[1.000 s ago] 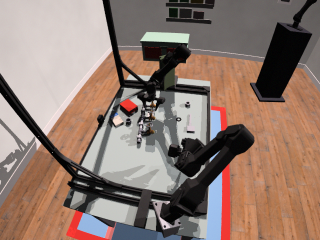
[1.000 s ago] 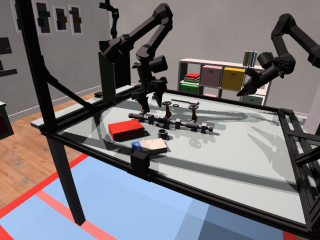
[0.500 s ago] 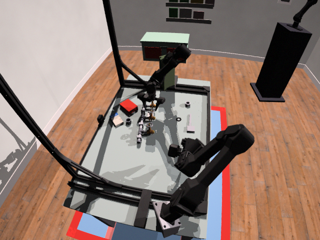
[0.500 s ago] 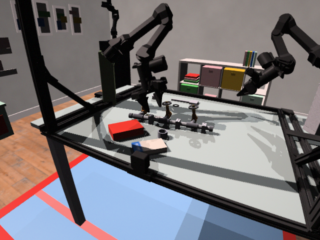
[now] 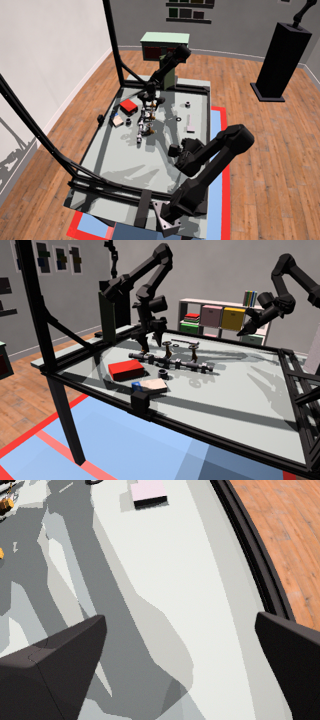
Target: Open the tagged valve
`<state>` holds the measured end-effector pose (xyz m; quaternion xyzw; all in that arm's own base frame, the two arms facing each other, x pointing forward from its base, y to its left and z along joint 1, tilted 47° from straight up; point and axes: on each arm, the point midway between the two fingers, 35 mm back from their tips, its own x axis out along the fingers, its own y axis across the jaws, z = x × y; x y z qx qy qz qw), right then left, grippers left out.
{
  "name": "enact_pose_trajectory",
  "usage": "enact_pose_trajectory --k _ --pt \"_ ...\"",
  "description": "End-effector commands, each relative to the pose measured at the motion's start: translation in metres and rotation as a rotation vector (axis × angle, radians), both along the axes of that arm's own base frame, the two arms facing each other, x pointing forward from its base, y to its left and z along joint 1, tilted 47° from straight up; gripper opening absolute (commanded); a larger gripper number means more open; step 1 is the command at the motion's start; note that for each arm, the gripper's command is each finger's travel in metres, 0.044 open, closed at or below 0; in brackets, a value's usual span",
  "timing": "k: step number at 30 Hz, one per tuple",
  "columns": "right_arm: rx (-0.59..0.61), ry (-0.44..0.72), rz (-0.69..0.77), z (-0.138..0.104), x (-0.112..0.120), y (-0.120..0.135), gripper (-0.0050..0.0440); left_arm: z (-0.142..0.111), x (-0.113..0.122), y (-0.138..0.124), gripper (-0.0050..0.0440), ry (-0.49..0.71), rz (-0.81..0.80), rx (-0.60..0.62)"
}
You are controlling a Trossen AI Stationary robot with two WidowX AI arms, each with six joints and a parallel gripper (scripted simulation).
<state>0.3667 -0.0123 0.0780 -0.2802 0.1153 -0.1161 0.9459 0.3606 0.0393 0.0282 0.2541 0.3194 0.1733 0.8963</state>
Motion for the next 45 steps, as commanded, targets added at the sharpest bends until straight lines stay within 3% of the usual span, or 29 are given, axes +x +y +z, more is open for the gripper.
enact_pose_trajectory --k 1,5,13,33,45 --pt "0.0 0.0 0.0 0.0 0.0 0.0 0.04 -0.002 -0.015 -0.011 0.04 0.096 -0.035 0.07" --pt "0.0 0.0 0.0 0.0 0.0 0.0 0.04 0.004 -0.038 -0.029 0.04 0.217 -0.1 0.208" --pt "0.0 0.0 0.0 0.0 0.0 0.0 0.04 0.004 -0.081 -0.036 0.04 0.445 -0.189 0.412" --pt "0.0 0.0 0.0 0.0 0.0 0.0 0.04 0.004 -0.082 -0.036 0.04 0.453 -0.193 0.421" --pt "0.0 0.0 0.0 0.0 0.0 0.0 0.04 -0.006 -0.071 -0.028 0.04 0.456 -0.193 0.416"
